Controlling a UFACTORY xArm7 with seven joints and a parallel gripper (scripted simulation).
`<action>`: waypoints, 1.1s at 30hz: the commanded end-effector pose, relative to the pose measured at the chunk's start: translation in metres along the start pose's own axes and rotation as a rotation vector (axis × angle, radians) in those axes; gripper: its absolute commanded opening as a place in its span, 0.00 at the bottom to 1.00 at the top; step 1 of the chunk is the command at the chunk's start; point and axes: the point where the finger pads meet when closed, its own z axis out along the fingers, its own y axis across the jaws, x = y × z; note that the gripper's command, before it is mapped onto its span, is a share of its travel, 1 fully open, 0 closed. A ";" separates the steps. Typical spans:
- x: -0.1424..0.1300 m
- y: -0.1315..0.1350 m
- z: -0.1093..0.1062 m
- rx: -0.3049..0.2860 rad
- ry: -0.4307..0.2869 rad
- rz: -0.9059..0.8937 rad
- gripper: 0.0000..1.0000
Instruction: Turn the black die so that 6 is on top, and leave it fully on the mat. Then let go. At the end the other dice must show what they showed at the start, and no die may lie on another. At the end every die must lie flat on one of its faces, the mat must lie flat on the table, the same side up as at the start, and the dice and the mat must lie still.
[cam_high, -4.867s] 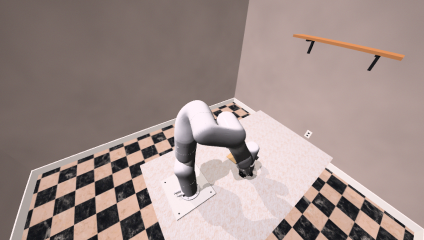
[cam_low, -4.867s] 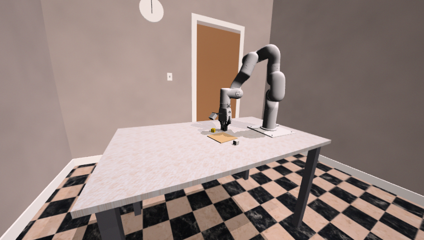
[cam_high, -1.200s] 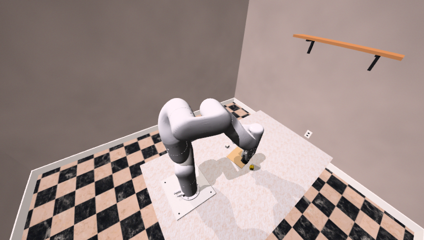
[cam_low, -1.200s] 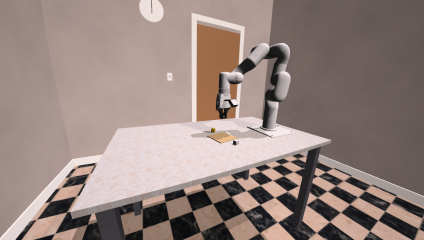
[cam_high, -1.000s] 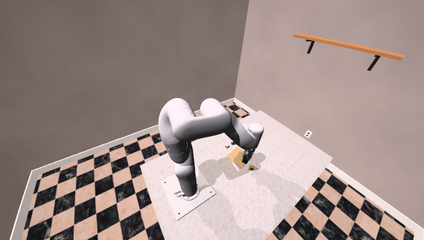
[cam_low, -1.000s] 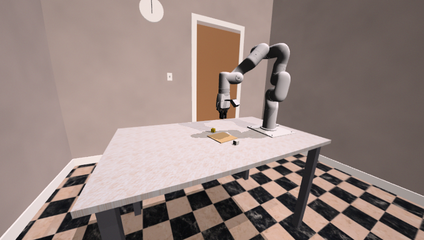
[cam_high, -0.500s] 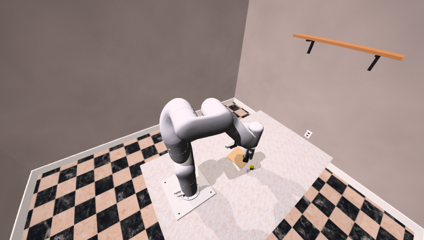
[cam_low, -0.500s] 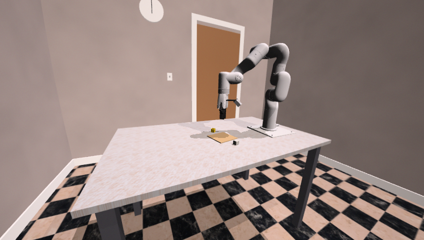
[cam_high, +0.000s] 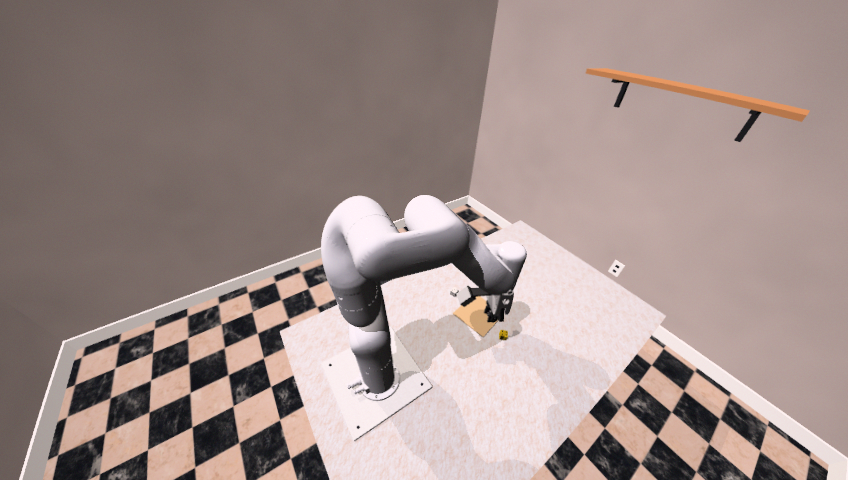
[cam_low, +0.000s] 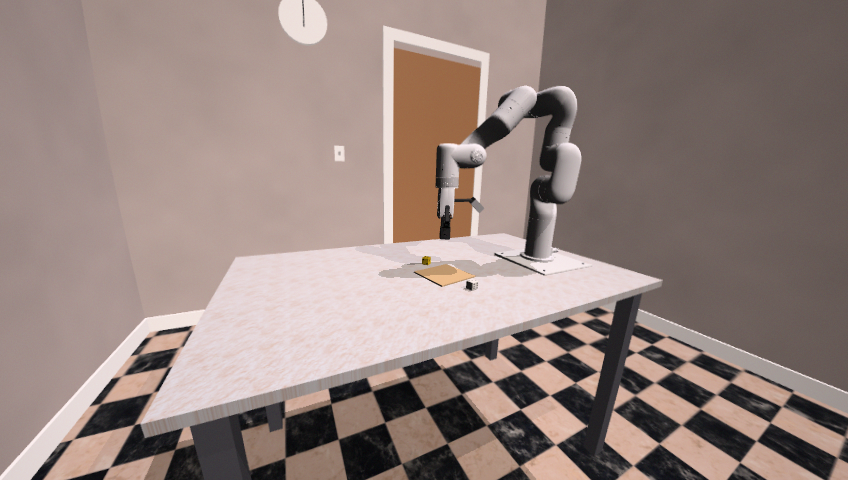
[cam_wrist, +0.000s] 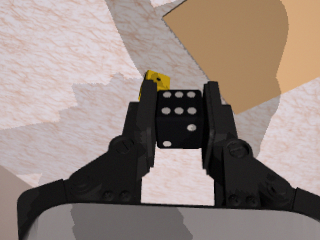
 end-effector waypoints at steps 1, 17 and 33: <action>-0.002 0.004 -0.001 -0.013 -0.001 -0.173 0.21; -0.005 0.015 -0.001 -0.013 -0.004 -0.599 0.21; -0.007 0.025 0.000 -0.012 -0.006 -1.027 0.21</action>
